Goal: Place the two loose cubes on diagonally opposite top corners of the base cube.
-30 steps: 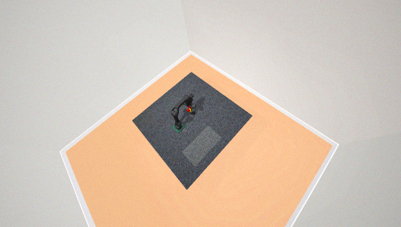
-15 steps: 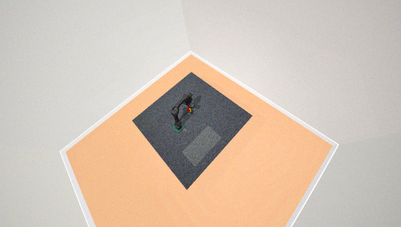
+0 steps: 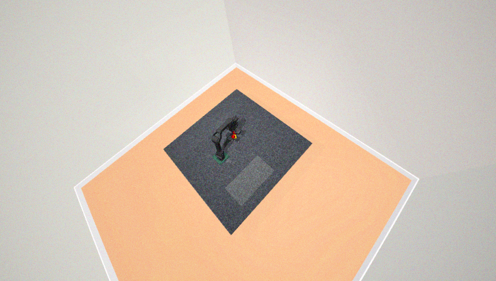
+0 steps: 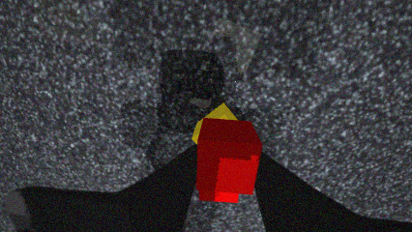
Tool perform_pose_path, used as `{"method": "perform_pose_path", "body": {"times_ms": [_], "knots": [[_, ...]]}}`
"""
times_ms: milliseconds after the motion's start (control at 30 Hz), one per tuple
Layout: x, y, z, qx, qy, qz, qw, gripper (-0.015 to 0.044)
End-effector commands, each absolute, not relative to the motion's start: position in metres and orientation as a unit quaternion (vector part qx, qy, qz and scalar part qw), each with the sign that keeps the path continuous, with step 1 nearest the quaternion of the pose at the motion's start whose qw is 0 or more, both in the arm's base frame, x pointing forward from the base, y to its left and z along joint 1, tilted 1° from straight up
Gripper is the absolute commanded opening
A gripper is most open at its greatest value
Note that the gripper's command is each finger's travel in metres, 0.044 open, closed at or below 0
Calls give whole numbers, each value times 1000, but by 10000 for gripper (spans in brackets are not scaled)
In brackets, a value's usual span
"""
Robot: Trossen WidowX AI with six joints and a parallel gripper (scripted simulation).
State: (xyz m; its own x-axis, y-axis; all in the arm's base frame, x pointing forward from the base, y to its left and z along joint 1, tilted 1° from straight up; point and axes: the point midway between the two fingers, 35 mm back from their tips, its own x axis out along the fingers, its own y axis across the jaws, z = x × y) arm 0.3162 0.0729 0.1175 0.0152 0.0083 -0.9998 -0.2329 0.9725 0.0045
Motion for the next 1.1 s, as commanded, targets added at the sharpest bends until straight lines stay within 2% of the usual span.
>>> {"method": "perform_pose_path", "body": {"times_ms": [0, 1067], "knots": [[316, 73, 117, -79, 697, 85, 708, 105], [318, 74, 87, -81, 697, 86, 708, 105]]}}
